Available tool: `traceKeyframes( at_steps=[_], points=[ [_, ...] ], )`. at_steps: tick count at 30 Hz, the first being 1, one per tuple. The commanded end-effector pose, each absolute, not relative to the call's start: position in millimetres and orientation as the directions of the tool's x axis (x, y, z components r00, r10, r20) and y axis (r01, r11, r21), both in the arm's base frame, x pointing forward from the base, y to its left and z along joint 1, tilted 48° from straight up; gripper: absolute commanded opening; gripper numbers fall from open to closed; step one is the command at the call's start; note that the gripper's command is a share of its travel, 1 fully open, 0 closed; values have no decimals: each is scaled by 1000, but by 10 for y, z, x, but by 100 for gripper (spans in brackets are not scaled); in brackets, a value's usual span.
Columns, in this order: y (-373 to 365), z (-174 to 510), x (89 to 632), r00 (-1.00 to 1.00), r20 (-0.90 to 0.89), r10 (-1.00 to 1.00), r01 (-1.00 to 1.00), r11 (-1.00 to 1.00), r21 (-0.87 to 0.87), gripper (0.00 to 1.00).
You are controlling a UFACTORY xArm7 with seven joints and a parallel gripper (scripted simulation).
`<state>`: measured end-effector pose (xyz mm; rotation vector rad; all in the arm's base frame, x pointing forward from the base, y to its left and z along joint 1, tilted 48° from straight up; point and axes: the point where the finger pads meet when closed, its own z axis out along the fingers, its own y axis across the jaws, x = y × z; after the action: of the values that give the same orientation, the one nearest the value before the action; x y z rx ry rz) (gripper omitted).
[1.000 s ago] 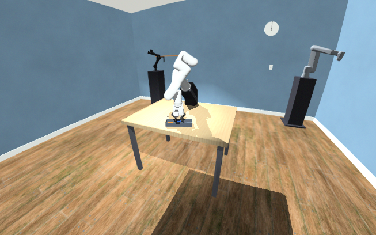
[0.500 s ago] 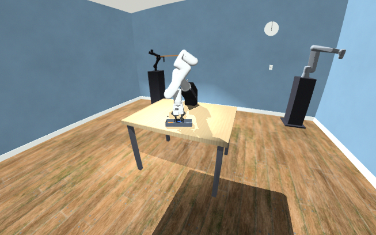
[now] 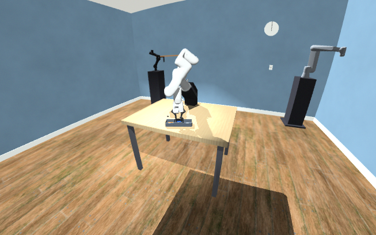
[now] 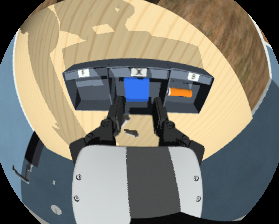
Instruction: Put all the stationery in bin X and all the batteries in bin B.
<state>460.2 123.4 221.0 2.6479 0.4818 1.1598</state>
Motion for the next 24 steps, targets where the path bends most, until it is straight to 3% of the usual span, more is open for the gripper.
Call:
traceKeyframes(
  at_steps=[1, 11, 12, 24],
  points=[
    [1242, 2273, 4542, 637, 673, 377, 210, -924, 318, 47],
    [1242, 2272, 4541, 637, 673, 377, 211, -924, 318, 47],
    [1245, 2299, 4512, 637, 673, 377, 211, -924, 318, 100],
    [1275, 2621, 4155, 637, 673, 377, 211, -924, 318, 100]
  ],
)
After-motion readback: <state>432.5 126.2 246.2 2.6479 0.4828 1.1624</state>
